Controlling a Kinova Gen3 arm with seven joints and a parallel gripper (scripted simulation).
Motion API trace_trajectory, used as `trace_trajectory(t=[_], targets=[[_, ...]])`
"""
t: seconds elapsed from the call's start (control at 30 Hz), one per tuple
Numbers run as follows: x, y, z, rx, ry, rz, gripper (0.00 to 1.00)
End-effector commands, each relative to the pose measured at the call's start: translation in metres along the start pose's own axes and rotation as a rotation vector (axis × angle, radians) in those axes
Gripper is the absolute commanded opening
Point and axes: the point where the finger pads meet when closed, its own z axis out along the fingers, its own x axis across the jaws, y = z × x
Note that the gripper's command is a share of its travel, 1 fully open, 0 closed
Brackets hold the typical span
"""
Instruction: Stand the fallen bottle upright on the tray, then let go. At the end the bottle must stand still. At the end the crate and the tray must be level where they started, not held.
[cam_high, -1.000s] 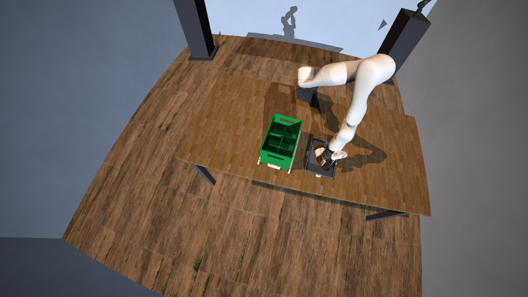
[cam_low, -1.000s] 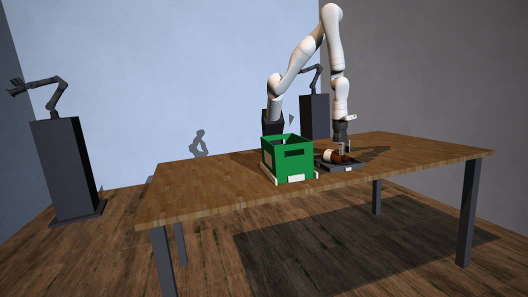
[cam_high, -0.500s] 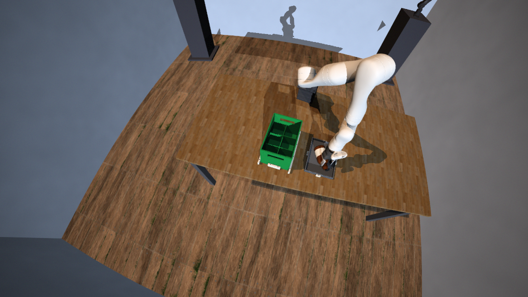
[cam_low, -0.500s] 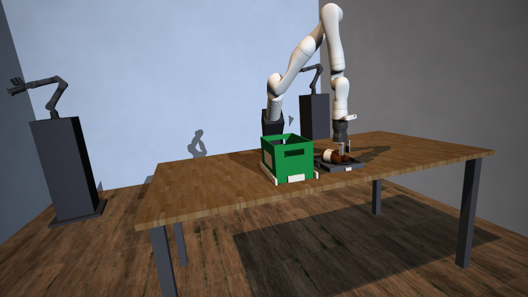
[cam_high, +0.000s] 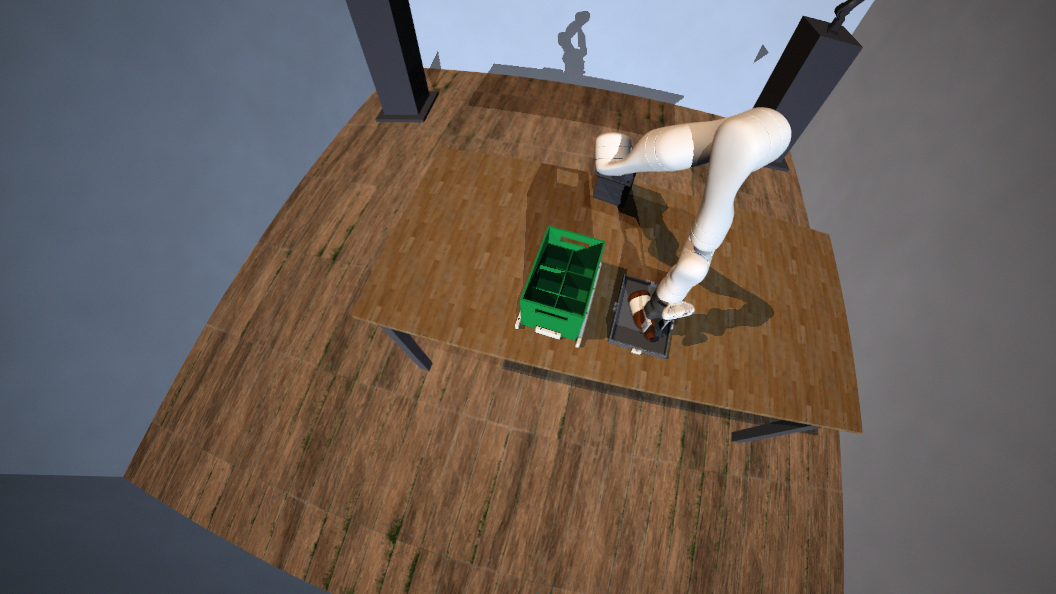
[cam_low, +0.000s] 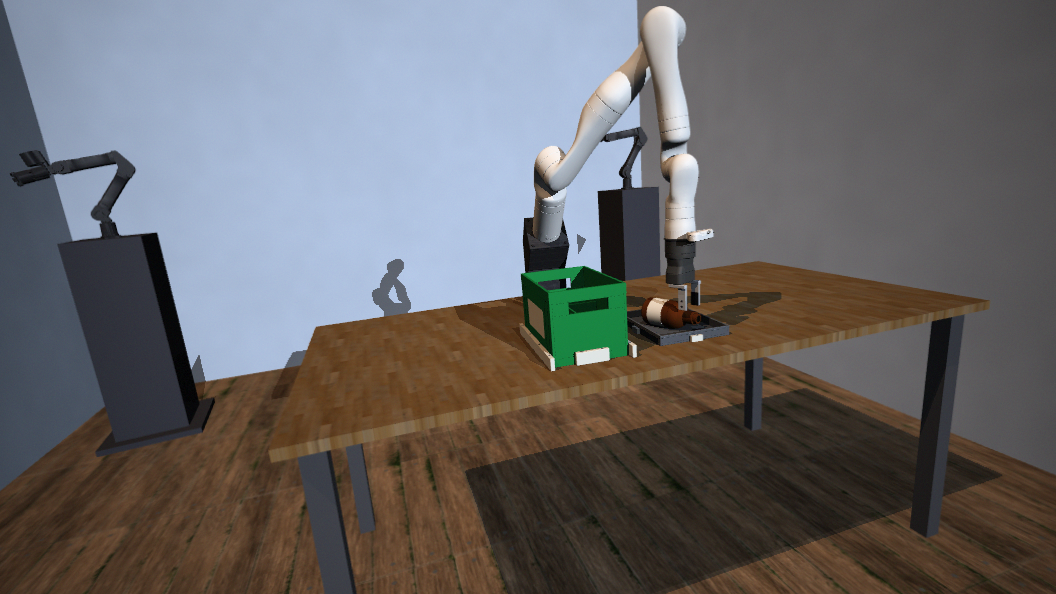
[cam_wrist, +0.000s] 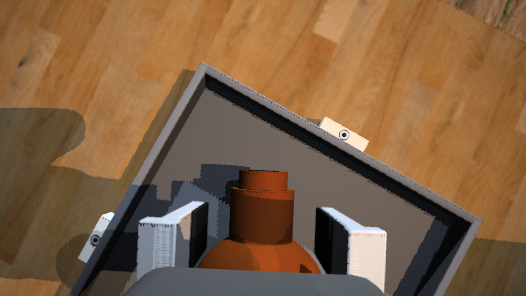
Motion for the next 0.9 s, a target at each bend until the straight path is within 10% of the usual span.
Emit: trace_trajectory(t=[0.0, 0.87], targets=[[0.0, 0.0, 0.0, 0.0, 0.0, 0.0, 1.0], [0.0, 0.0, 0.019, 0.0, 0.0, 0.0, 1.0]])
